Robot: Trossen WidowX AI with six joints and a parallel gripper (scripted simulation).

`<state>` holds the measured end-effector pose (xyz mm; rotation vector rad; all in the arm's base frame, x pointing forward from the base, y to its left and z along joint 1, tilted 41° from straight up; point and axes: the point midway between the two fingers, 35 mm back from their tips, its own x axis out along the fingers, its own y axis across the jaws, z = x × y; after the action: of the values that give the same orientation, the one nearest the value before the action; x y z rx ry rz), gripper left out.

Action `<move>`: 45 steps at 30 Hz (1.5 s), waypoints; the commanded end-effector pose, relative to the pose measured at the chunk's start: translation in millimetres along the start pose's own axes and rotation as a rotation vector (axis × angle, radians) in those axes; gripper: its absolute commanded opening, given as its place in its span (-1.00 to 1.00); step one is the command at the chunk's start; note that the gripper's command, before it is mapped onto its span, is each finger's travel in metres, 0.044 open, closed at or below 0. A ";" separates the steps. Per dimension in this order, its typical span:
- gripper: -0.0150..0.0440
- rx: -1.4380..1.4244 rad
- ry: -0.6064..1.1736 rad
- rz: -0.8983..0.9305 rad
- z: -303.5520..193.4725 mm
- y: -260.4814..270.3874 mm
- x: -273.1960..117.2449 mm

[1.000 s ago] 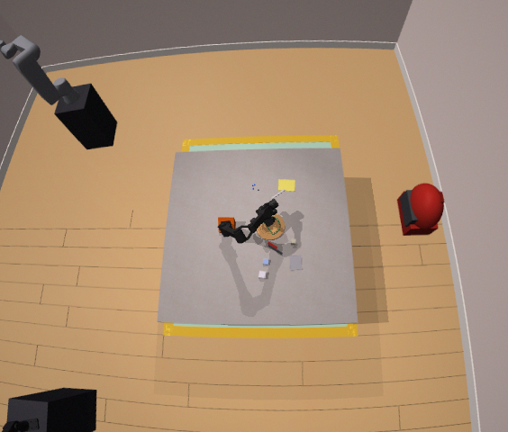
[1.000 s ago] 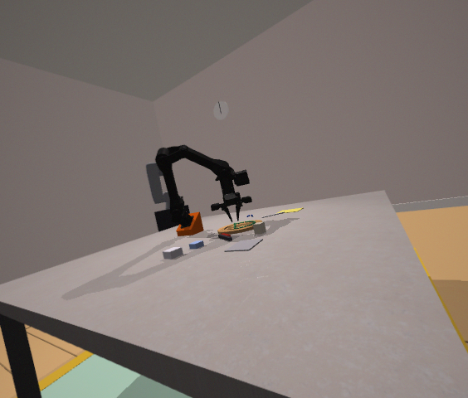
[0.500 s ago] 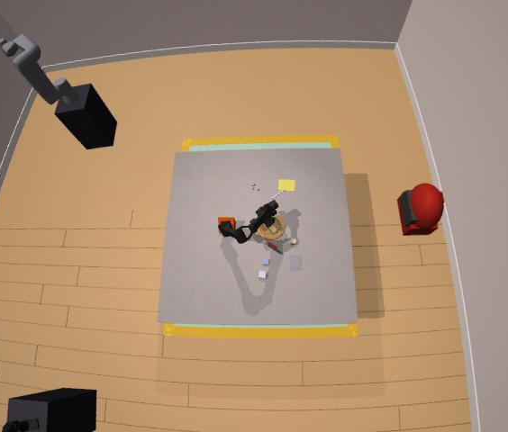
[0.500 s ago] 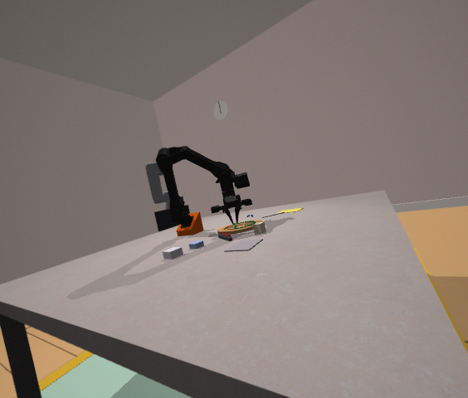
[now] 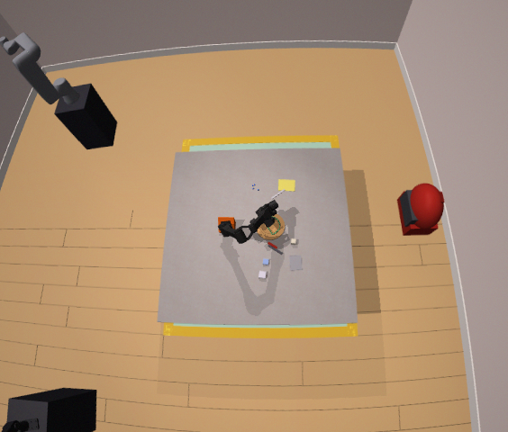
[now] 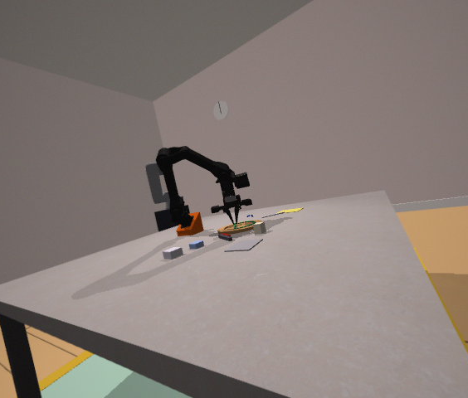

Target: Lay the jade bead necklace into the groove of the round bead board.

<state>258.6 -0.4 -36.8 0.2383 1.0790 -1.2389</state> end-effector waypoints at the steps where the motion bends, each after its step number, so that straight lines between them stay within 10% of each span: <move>1: -0.49 0.000 0.000 0.000 0.1 0.1 -0.2; 45: -0.49 -0.009 -0.003 -0.005 -8.7 -14.5 1.9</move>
<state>245.3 0.9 -35.3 0.2384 1.0745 -1.2358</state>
